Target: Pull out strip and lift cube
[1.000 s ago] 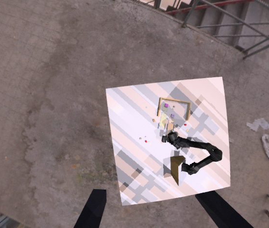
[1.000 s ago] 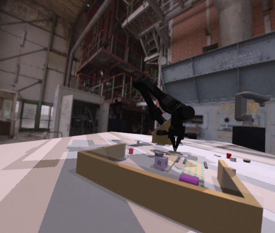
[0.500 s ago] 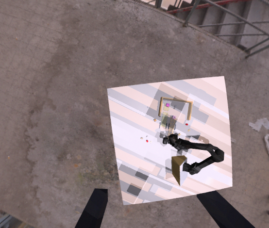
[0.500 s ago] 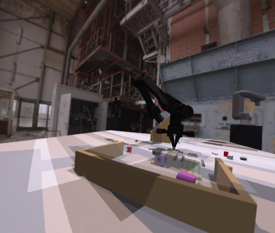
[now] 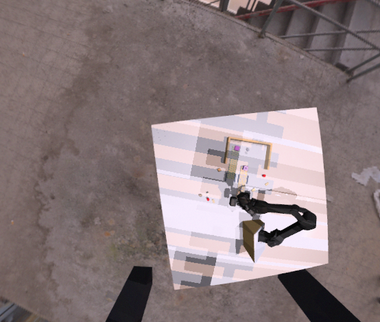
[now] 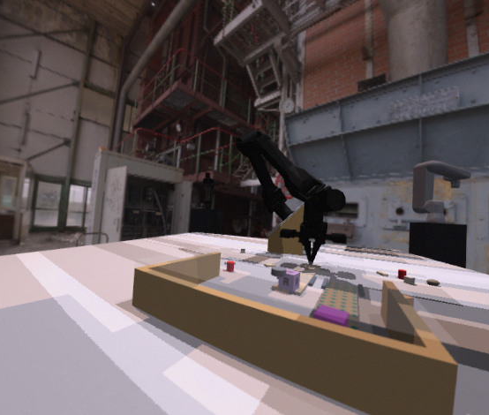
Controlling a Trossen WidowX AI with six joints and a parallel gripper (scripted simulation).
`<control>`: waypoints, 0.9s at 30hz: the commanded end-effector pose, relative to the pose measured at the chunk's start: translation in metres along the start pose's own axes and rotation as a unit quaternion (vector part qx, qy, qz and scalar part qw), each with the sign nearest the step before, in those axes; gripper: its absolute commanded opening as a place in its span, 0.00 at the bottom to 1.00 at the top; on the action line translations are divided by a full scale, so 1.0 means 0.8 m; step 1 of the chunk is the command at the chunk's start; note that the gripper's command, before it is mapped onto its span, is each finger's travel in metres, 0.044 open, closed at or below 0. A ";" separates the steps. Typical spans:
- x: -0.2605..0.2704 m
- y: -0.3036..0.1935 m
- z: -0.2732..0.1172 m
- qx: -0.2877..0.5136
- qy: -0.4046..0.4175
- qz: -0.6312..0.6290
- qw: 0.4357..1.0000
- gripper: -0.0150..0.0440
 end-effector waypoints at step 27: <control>0.003 -0.057 0.005 0.020 0.000 -0.007 1.000 0.25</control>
Point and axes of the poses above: the point midway between the two fingers, 35 mm back from their tips, its own z axis out along the fingers, its own x axis across the jaws, y = z × x, the point moved 10 cm from there along -z, back along the fingers, and after that the axes turned 7 degrees about -z, right-handed, at the moved point
